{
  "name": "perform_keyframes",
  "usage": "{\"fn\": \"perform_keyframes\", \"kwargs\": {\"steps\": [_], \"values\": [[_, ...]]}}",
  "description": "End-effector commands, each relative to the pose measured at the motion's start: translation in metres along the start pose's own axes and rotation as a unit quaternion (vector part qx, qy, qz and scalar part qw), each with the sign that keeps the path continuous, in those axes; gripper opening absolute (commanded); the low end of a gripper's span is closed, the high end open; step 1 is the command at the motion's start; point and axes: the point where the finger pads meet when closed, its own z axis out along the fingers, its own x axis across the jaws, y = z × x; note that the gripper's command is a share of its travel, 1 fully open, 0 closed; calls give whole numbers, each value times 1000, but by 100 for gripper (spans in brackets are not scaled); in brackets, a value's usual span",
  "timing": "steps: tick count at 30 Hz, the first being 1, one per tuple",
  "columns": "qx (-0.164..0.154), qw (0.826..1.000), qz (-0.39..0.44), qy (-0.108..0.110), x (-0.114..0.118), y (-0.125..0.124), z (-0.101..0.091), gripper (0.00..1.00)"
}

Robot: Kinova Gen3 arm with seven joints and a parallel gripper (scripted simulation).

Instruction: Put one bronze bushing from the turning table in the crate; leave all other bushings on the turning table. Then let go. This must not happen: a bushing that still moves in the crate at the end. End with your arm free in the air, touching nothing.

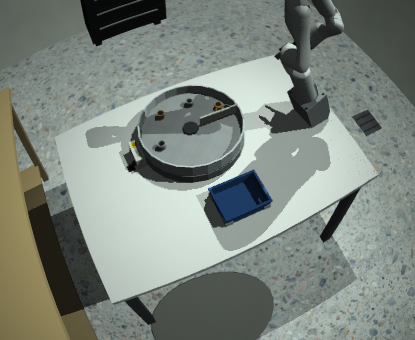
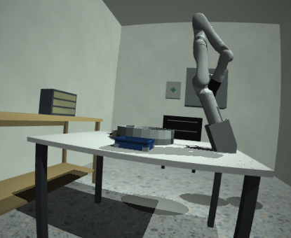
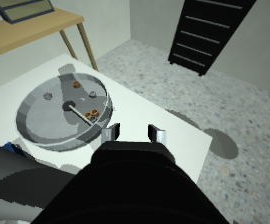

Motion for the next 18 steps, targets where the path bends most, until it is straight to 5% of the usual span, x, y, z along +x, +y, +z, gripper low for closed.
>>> {"fn": "perform_keyframes", "kwargs": {"steps": [1, 5, 6, 10, 18], "values": [[1, 1000, 0, 7, -54, -12, -6, 100], [1, 1000, 0, 7, -54, -12, -6, 100], [0, 1000, 0, 2, -11, -2, -1, 100], [1, 1000, 0, 7, -53, -12, -6, 100], [1, 1000, 0, 7, -53, -12, -6, 100]]}}
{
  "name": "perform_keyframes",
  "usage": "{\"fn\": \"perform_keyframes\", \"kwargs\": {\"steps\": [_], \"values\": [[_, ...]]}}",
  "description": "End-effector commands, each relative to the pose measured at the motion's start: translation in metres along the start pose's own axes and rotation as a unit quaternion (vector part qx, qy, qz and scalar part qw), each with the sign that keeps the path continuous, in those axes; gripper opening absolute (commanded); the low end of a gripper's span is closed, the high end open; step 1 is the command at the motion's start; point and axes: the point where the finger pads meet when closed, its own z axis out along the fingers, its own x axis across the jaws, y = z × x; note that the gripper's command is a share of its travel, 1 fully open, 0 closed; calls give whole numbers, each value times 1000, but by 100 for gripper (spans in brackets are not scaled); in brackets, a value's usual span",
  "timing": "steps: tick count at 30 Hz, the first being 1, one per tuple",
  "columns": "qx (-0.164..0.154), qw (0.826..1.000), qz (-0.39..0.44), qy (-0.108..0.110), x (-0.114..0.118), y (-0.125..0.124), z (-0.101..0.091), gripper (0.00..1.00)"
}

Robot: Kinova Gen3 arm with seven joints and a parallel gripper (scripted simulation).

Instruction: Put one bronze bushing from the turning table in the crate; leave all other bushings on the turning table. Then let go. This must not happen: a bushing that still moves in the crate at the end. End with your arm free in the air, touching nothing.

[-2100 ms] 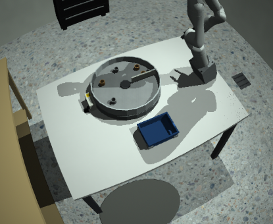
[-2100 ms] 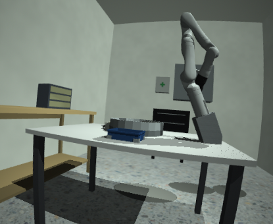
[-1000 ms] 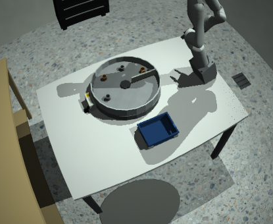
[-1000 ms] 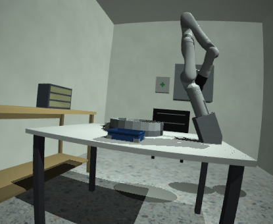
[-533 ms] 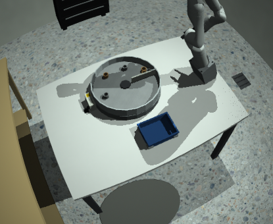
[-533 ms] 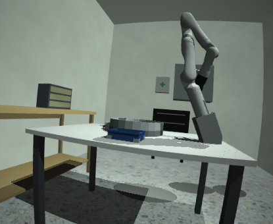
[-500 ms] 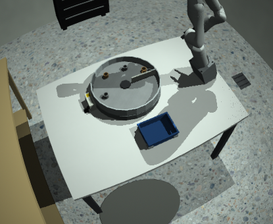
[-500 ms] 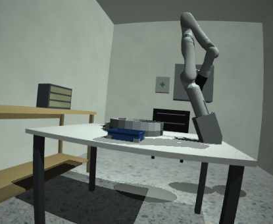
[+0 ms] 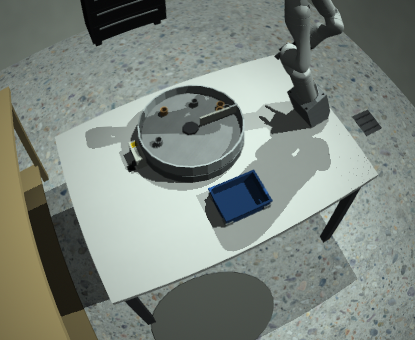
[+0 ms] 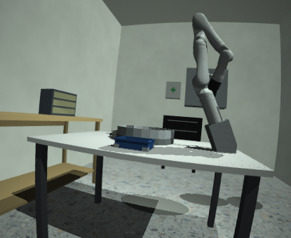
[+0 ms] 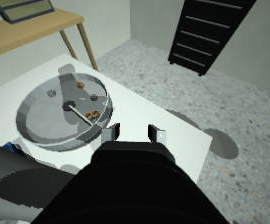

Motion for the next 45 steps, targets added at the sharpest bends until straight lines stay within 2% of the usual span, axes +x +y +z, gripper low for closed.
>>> {"fn": "perform_keyframes", "kwargs": {"steps": [1, 4, 5, 9, 21, 22, 26, 38, 39, 43, 45], "values": [[1, 1000, 0, 7, -53, -12, -6, 100], [1, 1000, 0, 7, -53, -12, -6, 100], [0, 1000, 0, 2, -11, -2, -2, 100], [1, 1000, 0, 7, -53, -12, -7, 100], [1, 1000, 0, 7, -53, -12, -7, 100], [0, 1000, 0, 2, -11, -2, 0, 100], [1, 1000, 0, 8, -54, -12, -1, 100], [1, 1000, 0, 8, -54, -12, -1, 100], [0, 1000, 0, 2, -11, -2, -1, 100], [1, 1000, 0, 8, -53, -12, -2, 100], [1, 1000, 0, 8, -53, -12, -2, 100]]}}
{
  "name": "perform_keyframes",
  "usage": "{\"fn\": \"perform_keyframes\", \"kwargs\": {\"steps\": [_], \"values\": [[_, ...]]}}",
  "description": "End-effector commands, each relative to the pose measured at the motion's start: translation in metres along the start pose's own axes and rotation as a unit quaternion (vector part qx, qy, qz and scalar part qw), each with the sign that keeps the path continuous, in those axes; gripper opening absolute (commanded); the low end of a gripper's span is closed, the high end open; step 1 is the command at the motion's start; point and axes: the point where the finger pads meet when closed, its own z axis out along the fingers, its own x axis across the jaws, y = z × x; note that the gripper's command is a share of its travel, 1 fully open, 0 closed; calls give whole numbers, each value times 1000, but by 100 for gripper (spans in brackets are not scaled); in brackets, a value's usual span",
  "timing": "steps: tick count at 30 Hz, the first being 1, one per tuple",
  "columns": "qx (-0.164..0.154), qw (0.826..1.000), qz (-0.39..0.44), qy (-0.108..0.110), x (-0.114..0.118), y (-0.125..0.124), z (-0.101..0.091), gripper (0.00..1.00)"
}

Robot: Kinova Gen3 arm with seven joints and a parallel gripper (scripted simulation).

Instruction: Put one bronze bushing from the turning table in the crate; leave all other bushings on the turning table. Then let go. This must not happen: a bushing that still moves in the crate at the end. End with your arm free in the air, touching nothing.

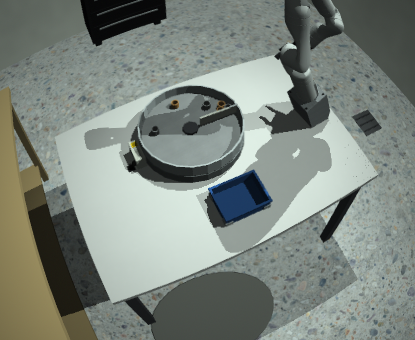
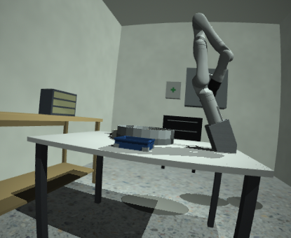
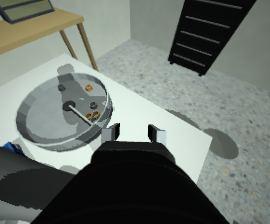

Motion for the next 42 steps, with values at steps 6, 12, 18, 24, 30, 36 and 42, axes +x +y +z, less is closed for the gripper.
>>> {"fn": "perform_keyframes", "kwargs": {"steps": [6, 12, 18, 24, 30, 36, 42], "values": [[1, 1000, 0, 8, -53, -12, -2, 100], [0, 1000, 0, 3, -21, -5, -1, 100], [1, 1000, 0, 8, -53, -12, -3, 100], [1, 1000, 0, 8, -53, -12, -3, 100], [1, 1000, 0, 5, -32, -7, -2, 100], [1, 1000, 0, 8, -53, -12, -4, 100], [1, 1000, 0, 8, -53, -12, -4, 100]]}}
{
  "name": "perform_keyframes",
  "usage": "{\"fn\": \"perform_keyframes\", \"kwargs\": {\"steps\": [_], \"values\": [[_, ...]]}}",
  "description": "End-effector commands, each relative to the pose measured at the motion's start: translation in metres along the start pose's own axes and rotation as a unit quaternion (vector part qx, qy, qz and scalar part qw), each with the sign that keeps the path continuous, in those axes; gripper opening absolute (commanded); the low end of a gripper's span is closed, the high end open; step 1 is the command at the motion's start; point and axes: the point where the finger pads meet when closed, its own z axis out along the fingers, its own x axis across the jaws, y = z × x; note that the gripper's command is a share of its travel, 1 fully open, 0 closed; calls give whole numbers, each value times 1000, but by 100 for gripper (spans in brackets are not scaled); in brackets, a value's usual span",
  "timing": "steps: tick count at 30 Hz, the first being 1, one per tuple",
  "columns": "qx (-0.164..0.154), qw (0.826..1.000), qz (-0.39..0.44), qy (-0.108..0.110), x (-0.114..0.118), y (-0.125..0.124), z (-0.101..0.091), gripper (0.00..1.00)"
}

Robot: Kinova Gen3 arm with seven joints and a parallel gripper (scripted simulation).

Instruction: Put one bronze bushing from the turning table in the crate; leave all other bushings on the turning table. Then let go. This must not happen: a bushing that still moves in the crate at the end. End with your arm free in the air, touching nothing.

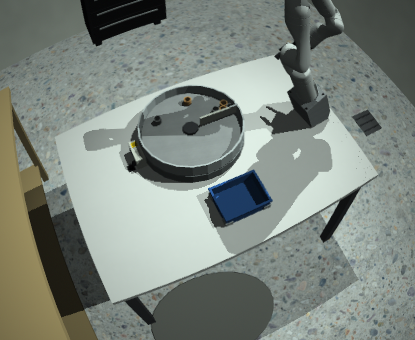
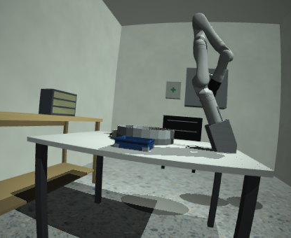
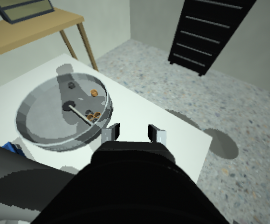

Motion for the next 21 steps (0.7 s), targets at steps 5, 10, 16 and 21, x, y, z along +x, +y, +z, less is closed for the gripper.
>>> {"fn": "perform_keyframes", "kwargs": {"steps": [5, 10, 16, 21], "values": [[1, 1000, 0, 5, -32, -7, -3, 100], [1, 1000, 0, 8, -53, -12, -5, 100], [1, 1000, 0, 8, -53, -12, -5, 100], [0, 1000, 0, 3, -21, -5, -2, 100]]}}
